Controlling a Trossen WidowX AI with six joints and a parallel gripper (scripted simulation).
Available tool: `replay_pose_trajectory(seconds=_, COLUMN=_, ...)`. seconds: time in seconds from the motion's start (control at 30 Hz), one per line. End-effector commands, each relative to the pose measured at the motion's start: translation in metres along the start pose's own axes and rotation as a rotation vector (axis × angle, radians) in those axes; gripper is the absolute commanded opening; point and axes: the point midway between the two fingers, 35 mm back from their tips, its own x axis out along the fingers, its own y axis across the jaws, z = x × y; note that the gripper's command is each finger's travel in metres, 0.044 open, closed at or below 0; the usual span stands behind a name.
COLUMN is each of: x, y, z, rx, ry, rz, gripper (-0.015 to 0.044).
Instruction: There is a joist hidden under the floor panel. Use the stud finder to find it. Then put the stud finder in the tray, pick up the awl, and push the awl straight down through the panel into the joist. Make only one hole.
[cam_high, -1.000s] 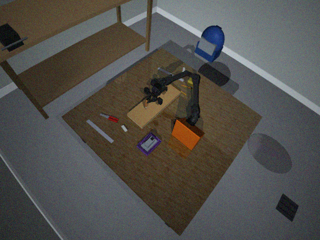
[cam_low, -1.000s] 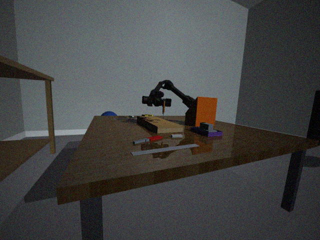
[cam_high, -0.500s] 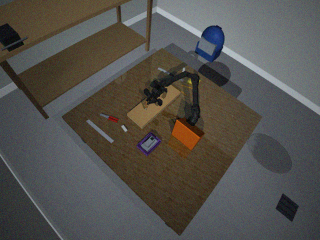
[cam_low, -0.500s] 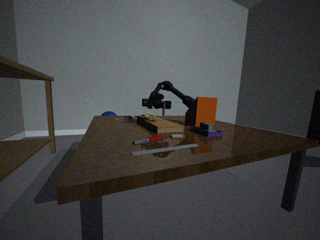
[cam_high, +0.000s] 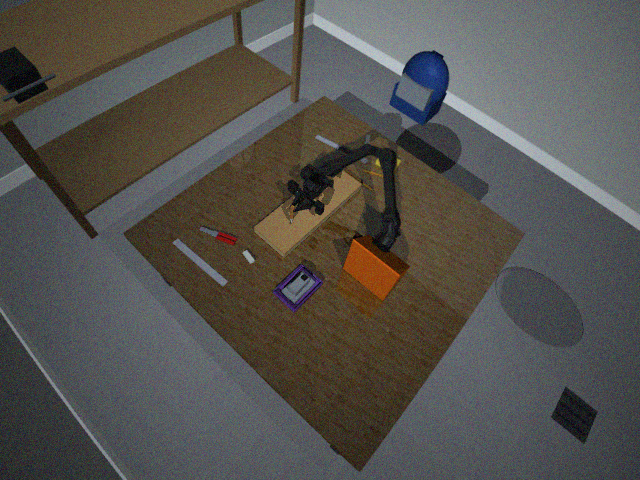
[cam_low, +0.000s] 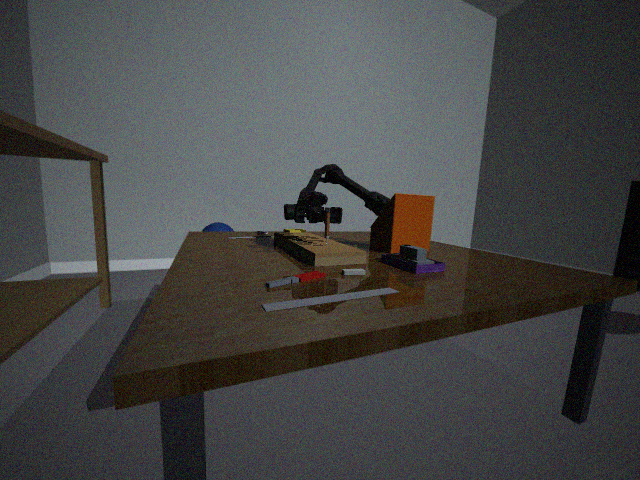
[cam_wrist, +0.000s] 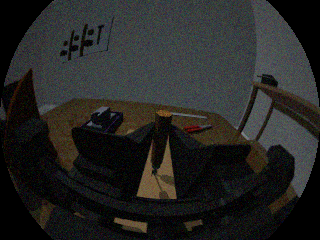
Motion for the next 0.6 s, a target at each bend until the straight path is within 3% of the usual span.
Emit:
replay_pose_trajectory(seconds=0.0, x=0.0004, y=0.0002, z=-0.0057, rx=-0.001, ry=0.005, rz=0.000, gripper=0.0000)
replay_pose_trajectory(seconds=0.57, x=0.0003, y=0.0002, z=-0.0039, rx=0.002, ry=0.000, rz=0.000, gripper=0.0000)
